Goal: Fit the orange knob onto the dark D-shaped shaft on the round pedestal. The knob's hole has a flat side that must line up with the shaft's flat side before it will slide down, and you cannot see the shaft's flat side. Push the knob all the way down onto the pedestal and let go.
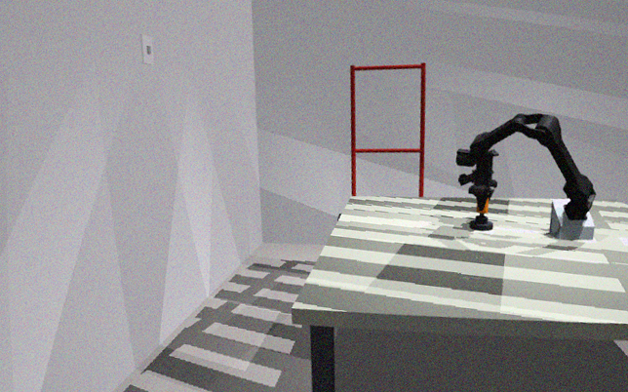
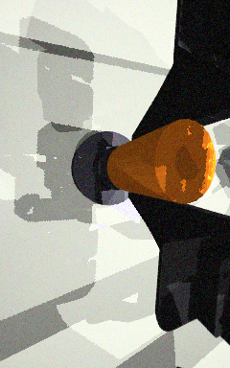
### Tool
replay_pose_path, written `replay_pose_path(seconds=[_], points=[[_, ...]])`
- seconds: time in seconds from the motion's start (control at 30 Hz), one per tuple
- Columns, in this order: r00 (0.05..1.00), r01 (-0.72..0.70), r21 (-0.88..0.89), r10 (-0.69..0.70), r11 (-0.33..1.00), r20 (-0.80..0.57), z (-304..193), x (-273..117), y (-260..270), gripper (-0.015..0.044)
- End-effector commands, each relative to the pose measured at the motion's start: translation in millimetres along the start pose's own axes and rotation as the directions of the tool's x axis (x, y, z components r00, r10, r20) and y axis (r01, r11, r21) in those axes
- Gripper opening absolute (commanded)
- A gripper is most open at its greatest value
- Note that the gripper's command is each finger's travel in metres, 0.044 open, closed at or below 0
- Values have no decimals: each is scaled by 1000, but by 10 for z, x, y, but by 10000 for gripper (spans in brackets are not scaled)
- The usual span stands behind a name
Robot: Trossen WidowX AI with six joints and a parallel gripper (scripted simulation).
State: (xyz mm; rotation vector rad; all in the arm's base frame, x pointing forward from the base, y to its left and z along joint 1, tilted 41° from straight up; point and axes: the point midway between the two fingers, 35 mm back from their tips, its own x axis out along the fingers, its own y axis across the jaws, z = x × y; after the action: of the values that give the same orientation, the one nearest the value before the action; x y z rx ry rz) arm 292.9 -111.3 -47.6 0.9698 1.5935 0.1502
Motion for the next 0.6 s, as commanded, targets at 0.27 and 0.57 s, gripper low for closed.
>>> replay_pose_path(seconds=[0.27, 0.57], points=[[1000, 1, 3, -1, 1000, 3, -3, 18, -9, 0], [1000, 2, 3, -2, 1000, 3, -2, -30, -14, 0]])
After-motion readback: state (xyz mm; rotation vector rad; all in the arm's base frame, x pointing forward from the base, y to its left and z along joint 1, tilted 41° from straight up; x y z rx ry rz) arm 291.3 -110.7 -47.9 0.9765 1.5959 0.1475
